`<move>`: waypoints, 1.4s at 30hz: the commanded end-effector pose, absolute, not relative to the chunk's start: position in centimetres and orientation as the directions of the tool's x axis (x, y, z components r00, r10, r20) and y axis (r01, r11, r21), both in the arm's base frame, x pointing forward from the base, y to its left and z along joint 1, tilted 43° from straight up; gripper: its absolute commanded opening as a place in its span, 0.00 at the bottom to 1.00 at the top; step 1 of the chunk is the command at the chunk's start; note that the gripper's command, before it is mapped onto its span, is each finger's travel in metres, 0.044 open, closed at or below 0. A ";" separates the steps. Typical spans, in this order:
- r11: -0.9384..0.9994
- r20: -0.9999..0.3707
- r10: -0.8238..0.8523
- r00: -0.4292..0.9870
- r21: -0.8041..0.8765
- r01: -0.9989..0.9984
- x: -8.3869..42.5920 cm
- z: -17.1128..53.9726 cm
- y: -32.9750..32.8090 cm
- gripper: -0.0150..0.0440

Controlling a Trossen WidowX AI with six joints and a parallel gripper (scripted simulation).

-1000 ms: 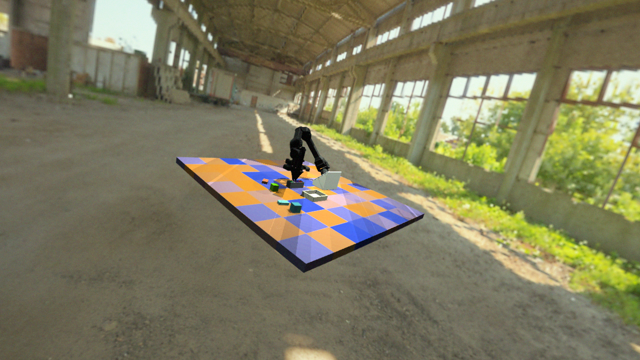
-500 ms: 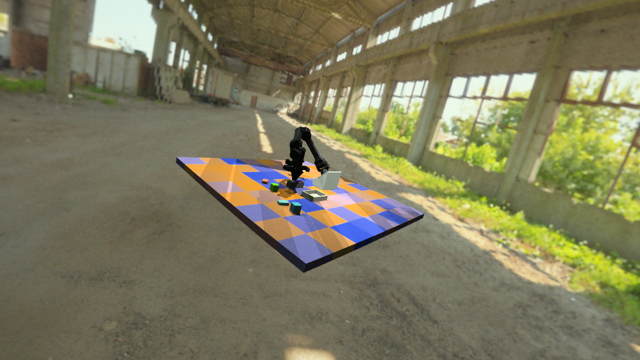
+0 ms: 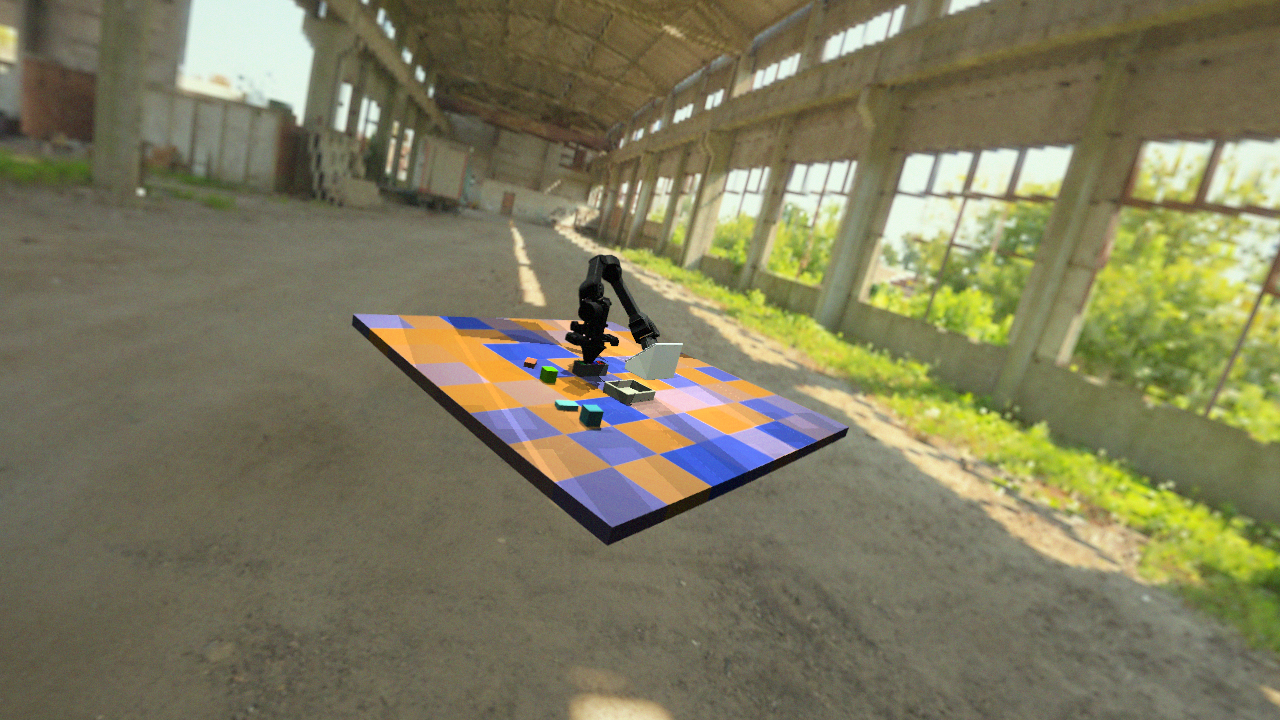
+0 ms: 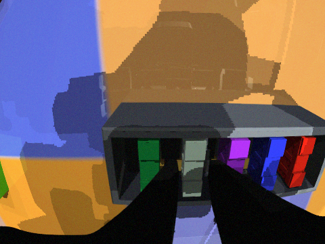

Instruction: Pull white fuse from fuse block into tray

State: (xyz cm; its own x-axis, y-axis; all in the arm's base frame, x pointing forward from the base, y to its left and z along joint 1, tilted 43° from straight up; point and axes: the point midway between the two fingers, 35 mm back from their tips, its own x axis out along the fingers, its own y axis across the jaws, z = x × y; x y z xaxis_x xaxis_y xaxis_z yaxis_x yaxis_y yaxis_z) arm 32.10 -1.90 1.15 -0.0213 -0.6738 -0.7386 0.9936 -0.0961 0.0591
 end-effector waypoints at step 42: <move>-0.096 -0.738 -0.674 -0.023 0.058 0.994 32.1 1.9 -1.2 0.25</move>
